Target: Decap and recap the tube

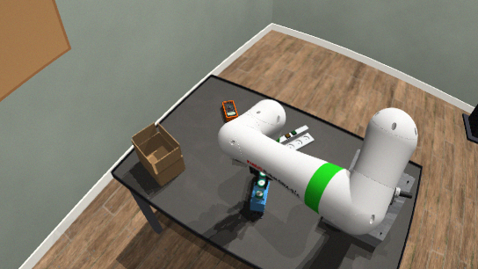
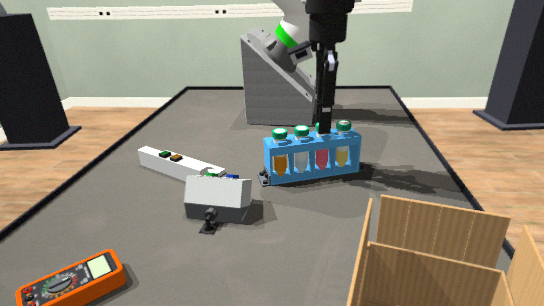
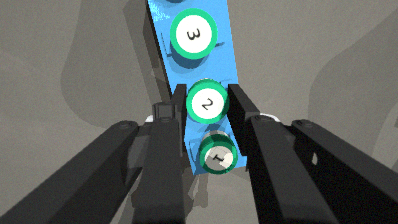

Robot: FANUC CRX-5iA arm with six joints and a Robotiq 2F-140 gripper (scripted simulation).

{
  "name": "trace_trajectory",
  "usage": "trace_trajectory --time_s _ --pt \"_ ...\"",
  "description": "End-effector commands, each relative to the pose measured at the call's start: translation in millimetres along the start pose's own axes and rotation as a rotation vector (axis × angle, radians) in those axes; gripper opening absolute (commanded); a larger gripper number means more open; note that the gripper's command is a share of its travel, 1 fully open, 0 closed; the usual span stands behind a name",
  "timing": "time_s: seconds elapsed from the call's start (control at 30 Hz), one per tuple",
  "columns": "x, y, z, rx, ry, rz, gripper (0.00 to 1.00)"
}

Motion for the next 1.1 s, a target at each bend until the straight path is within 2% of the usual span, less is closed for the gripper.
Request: trace_trajectory --time_s 0.0,0.27,0.33,0.4,0.6,0.63,1.03,1.07 --pt "-0.9 1.1 -0.1 -0.233 0.005 -0.008 0.3" --pt "-1.1 1.1 -0.1 -0.633 0.006 -0.007 0.3" --pt "-1.1 1.1 -0.1 -0.633 0.006 -0.007 0.3" --pt "-1.2 1.1 -0.1 -0.731 0.007 -0.007 0.3" --pt "-1.3 1.1 -0.1 -0.731 0.007 -0.007 0.3" --pt "-0.8 1.0 -0.1 -0.731 0.007 -0.007 0.41" --pt "-0.8 1.1 -0.1 -0.731 0.007 -0.007 0.41" --pt "-0.8 1.1 -0.1 -0.647 0.007 -0.007 0.41"
Point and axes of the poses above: the point where the finger pads meet when closed, its own x axis out along the fingers, its own z axis across the jaws, y = z × x, the point moved 8 cm from there along -x, back along the fingers, and after that the axes turned 3 degrees about x, right-handed, at the moved point
